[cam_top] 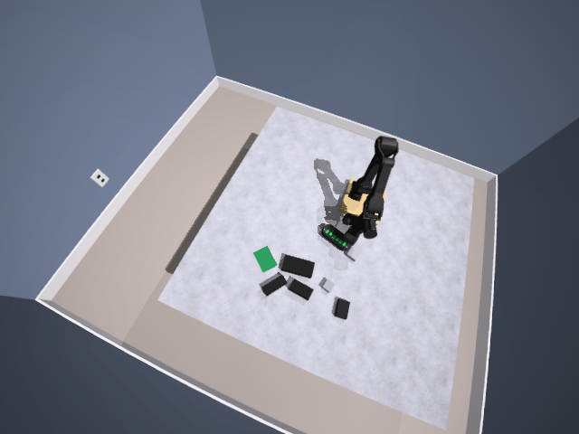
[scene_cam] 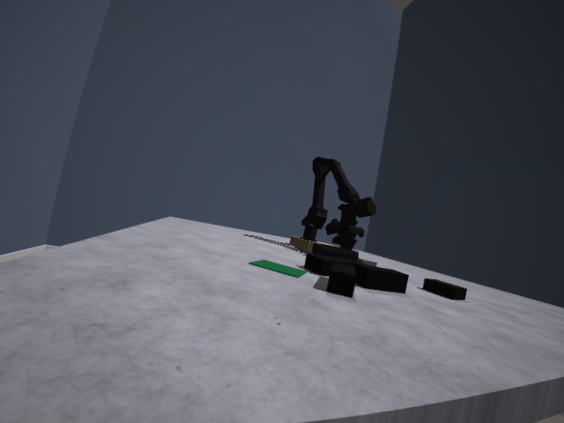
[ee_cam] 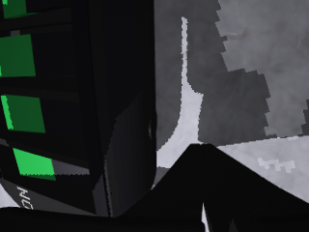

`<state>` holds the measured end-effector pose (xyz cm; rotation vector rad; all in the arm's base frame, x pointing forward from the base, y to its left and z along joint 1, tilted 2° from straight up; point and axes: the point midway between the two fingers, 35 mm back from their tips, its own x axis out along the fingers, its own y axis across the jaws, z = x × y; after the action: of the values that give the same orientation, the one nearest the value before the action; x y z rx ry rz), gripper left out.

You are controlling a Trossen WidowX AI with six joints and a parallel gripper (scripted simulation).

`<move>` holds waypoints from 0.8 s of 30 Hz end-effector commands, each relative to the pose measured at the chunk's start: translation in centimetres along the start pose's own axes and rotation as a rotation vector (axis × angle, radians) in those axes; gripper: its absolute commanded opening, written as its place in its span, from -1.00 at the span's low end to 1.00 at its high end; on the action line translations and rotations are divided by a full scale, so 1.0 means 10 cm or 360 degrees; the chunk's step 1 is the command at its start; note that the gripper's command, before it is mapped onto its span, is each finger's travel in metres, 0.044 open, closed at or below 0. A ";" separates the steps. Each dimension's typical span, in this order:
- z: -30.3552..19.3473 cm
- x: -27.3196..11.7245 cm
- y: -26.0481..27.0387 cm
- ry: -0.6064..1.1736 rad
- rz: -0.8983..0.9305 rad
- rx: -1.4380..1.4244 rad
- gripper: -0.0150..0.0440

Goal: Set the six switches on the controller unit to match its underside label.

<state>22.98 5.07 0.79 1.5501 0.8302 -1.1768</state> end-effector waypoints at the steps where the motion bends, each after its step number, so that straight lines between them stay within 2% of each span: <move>1: 0.02 0.03 -0.02 -0.0012 -0.0008 0.0007 -0.49; 24: 0.02 0.05 0.06 -0.0012 -0.0006 0.0007 -0.49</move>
<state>23.38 4.64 0.41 1.5482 0.8234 -1.1945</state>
